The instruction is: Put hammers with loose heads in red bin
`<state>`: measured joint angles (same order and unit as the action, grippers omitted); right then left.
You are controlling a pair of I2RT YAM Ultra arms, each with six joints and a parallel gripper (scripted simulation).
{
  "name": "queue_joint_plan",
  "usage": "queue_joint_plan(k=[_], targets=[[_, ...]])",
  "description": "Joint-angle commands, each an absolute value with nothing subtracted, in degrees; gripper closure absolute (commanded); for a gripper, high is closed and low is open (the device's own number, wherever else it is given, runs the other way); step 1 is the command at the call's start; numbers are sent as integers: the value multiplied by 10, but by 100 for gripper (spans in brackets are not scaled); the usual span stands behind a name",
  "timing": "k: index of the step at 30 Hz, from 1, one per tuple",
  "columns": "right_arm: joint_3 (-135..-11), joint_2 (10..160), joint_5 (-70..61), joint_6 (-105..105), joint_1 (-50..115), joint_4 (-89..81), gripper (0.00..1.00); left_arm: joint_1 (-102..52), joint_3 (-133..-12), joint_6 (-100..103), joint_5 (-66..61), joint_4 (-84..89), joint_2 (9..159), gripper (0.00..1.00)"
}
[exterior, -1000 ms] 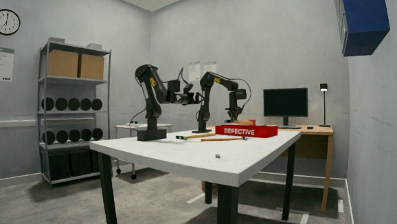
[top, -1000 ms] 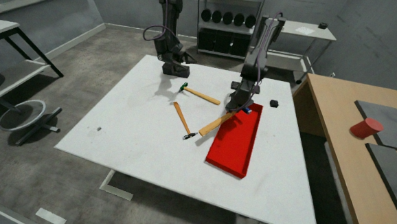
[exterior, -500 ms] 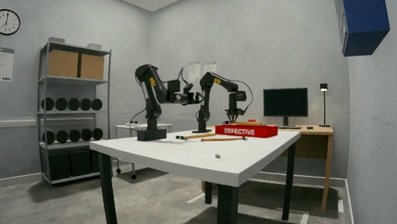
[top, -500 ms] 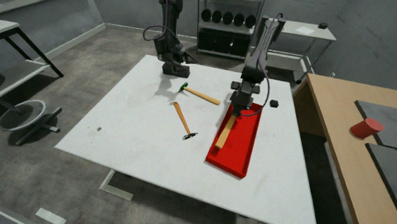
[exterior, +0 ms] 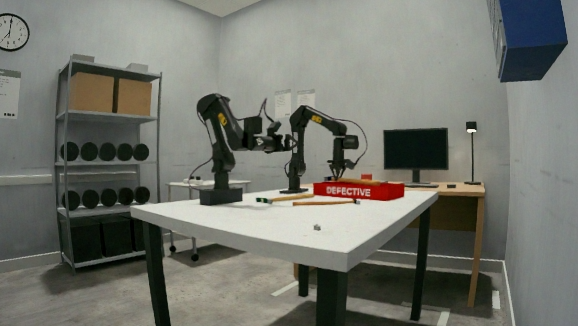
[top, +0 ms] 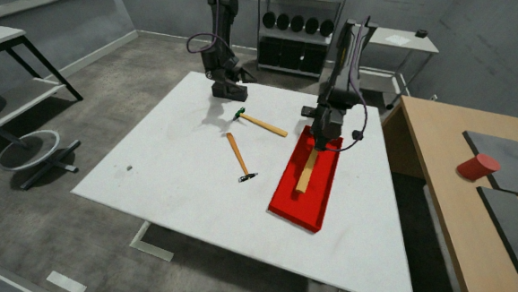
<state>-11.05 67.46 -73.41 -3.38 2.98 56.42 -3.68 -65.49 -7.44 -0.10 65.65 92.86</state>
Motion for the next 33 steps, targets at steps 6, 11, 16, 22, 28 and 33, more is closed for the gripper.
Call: queue_joint_plan(k=[6,11,16,22,28,33], targets=[[-103,682,-741,-29,24,567,0,-19,-656,-89,-1,670,887,85],[-103,682,-741,-29,24,567,0,-19,-656,-89,-1,670,887,85],[-103,682,-741,-29,24,567,0,-23,-667,-88,-1,663,892,85],[-103,682,-741,-29,24,567,0,-23,-632,-88,-1,617,900,85],[-103,682,-741,-29,24,567,0,-23,-625,-88,-1,610,903,85],[-103,682,-741,-29,24,567,0,-23,-602,-88,-1,592,909,85]])
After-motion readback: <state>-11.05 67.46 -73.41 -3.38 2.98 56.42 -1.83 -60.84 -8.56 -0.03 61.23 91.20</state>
